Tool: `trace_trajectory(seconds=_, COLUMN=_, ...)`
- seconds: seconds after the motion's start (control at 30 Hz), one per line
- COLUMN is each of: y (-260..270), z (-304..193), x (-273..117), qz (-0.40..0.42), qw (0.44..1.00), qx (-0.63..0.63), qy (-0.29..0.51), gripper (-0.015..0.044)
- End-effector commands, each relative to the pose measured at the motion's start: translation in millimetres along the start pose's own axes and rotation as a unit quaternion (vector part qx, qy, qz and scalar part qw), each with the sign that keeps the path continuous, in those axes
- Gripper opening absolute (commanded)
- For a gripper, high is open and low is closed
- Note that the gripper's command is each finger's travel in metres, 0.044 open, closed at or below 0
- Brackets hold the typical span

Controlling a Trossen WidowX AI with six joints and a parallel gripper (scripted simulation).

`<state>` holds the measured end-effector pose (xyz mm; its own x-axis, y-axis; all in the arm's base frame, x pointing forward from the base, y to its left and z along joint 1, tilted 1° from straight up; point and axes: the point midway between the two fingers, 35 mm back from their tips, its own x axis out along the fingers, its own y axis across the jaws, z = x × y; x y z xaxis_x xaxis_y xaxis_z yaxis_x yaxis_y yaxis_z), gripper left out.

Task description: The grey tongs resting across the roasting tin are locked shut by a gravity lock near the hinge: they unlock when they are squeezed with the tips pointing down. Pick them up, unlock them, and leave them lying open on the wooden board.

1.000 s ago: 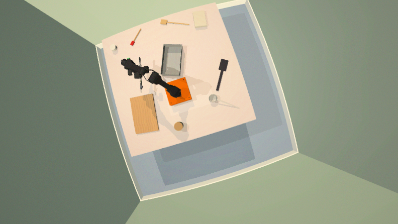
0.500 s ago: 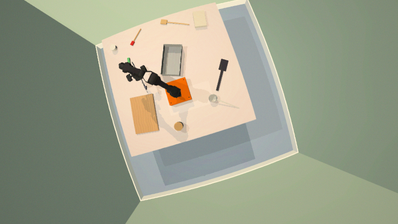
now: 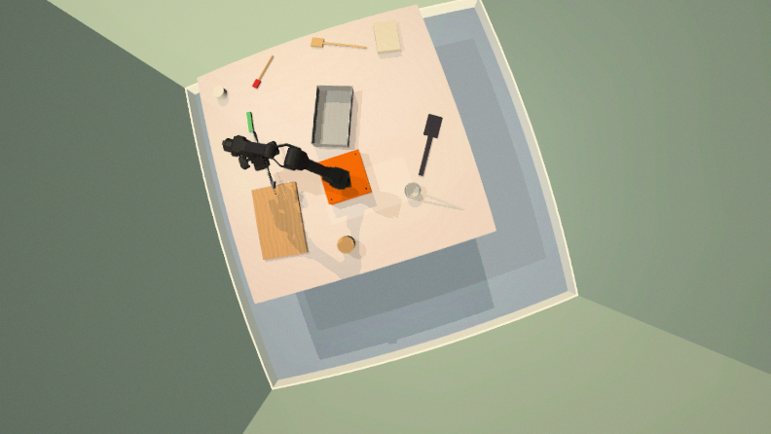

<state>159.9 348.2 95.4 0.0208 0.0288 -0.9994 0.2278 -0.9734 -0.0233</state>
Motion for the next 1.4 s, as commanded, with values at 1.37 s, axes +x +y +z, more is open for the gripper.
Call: trace_trajectory(seconds=1.37, y=-104, z=275, x=-5, qz=-0.002, qw=0.935, qx=0.353, qy=-0.012, gripper=-0.015)
